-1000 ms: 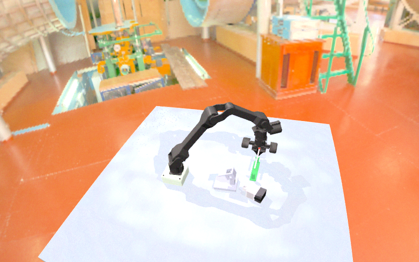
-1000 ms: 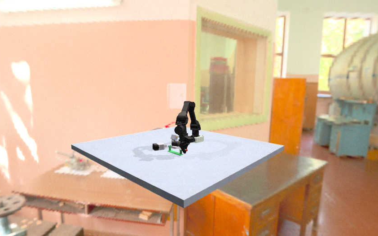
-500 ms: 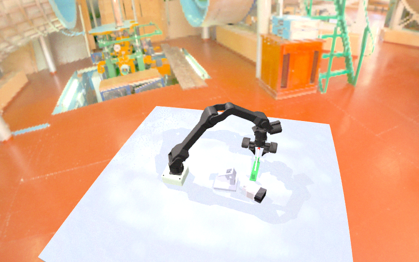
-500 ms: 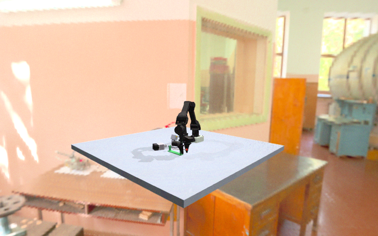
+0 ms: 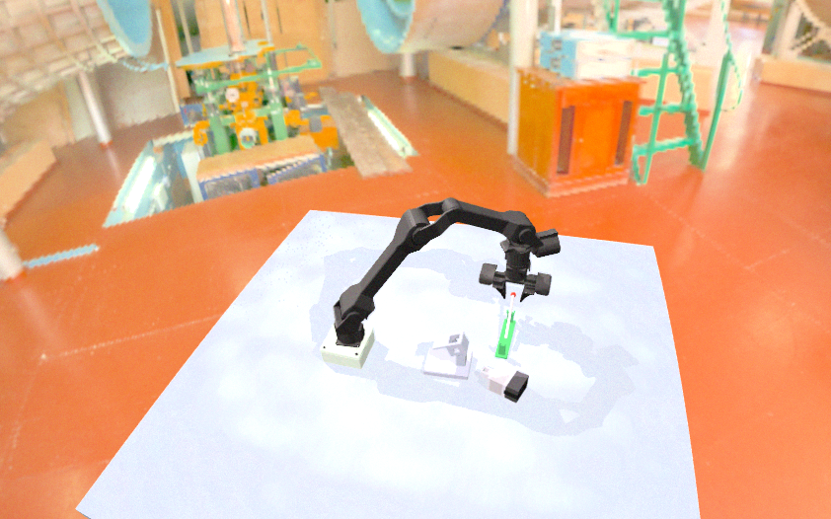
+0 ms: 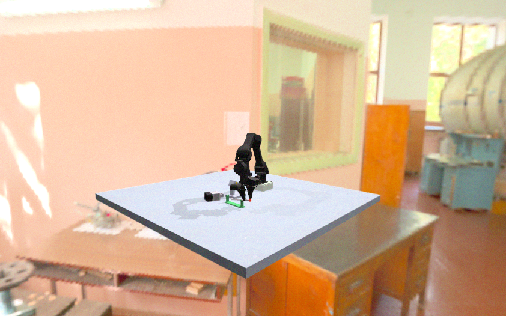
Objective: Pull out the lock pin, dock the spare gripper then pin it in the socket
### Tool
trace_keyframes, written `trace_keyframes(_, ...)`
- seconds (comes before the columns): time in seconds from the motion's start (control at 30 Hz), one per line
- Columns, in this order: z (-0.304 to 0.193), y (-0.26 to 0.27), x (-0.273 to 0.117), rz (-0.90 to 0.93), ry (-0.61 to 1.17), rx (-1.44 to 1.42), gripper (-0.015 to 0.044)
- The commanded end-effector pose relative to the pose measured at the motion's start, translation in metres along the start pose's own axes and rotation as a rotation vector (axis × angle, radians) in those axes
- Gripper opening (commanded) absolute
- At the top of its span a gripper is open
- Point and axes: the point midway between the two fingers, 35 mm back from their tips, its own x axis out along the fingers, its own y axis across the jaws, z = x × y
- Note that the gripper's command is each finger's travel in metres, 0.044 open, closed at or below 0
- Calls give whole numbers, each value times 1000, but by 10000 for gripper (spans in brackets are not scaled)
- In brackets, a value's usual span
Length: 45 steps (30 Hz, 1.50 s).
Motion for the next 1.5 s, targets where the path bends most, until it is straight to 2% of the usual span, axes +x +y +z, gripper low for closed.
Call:
trace_keyframes(0.0, 1, 0, -11, 0, 0, 0, 200)
trace_keyframes(0.5, 5, 1, -44, 2, 1, -2, 200)
trace_keyframes(0.67, 4, 1, -36, 2, 1, -2, 331)
trace_keyframes(0.77, -2, 1, -43, 2, -6, -11, 253)
trace_keyframes(0.87, -22, 1, -67, -6, -23, -30, 180)
trace_keyframes(1.0, -48, 2, -98, -25, -35, -42, 180)
trace_keyframes(1.13, -52, 2, -103, -28, -36, -43, 180)
trace_keyframes(1.23, -53, 0, -90, -28, -36, -43, 180)
trace_keyframes(1.47, -61, -1, -33, -28, -36, -43, 180)
